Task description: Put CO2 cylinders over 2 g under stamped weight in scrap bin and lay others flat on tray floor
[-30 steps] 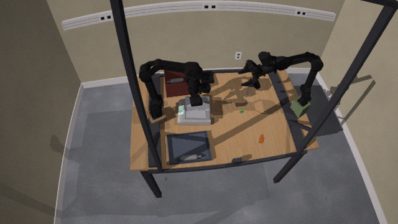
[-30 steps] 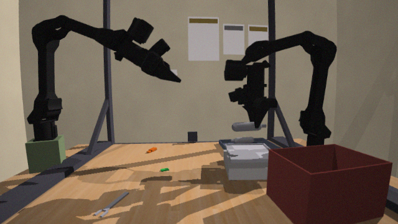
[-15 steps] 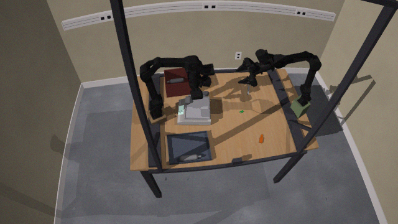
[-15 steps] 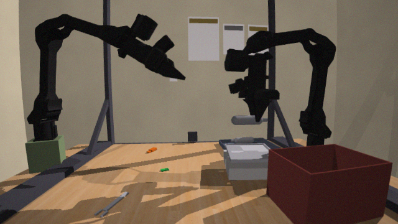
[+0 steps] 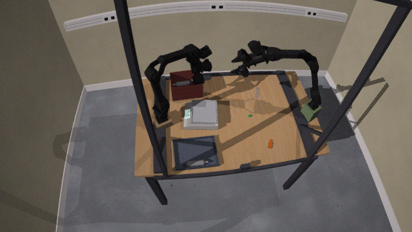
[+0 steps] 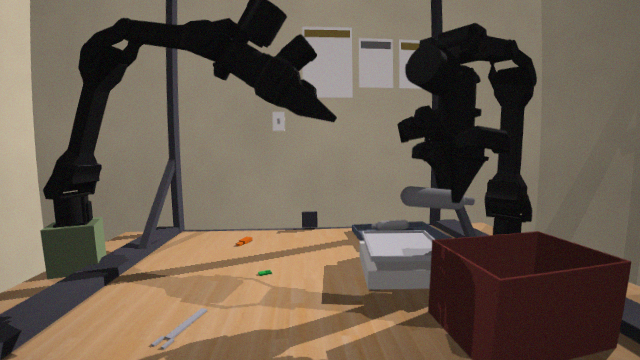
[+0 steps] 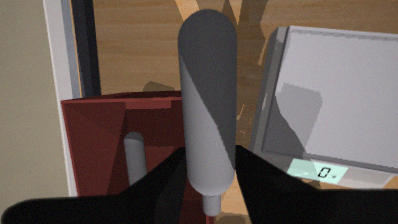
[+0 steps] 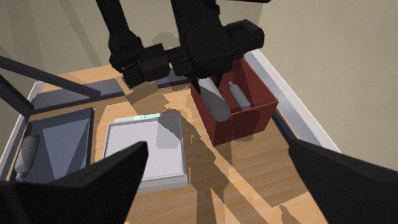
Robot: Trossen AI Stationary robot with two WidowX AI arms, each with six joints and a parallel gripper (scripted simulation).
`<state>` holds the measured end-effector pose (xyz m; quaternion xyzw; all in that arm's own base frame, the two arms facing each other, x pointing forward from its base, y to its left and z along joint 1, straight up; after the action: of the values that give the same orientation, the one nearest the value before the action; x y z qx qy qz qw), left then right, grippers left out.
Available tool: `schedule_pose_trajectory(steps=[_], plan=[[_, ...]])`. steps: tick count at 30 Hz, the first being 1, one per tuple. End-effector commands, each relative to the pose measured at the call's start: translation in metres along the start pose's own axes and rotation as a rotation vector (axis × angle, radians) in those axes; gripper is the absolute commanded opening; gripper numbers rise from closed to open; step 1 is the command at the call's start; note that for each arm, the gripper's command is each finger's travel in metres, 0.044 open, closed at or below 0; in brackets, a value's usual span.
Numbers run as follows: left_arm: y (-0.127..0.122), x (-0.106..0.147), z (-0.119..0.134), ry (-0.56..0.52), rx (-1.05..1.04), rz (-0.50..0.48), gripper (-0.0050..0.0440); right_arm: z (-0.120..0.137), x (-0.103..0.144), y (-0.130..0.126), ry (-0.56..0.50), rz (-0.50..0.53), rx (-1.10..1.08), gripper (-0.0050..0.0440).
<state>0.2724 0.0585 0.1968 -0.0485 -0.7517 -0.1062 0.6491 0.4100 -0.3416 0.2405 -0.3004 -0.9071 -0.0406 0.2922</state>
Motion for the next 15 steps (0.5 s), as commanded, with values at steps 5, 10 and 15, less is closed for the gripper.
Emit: schedule_pose_trajectory(steps=[5, 10, 15], plan=[[0.079, 0.002, 0.035, 0.002, 0.007, -0.015, -0.0050, -0.048, -0.007, -0.041, -0.057, 0.063, -0.036, 0.0440], [0.100, -0.008, 0.061, 0.041, 0.005, 0.013, -0.0050, -0.051, -0.011, -0.050, -0.060, 0.075, -0.043, 0.0440], [0.097, -0.026, 0.072, 0.095, 0.004, 0.073, -0.0050, -0.050, -0.013, -0.049, -0.055, 0.072, -0.042, 0.0440]])
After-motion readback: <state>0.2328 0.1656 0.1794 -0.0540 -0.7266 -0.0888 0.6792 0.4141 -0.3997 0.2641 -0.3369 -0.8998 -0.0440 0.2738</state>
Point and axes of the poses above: on each arm, the point midway between the two fingers, 35 mm back from their tips, its own x axis back along the fingers, its own y axis across the jaws, z = x × y, the point moved 3 cm from there along x, back along the fingers, and after that the axes turned 7 degrees about x, right-handed, at the moved point
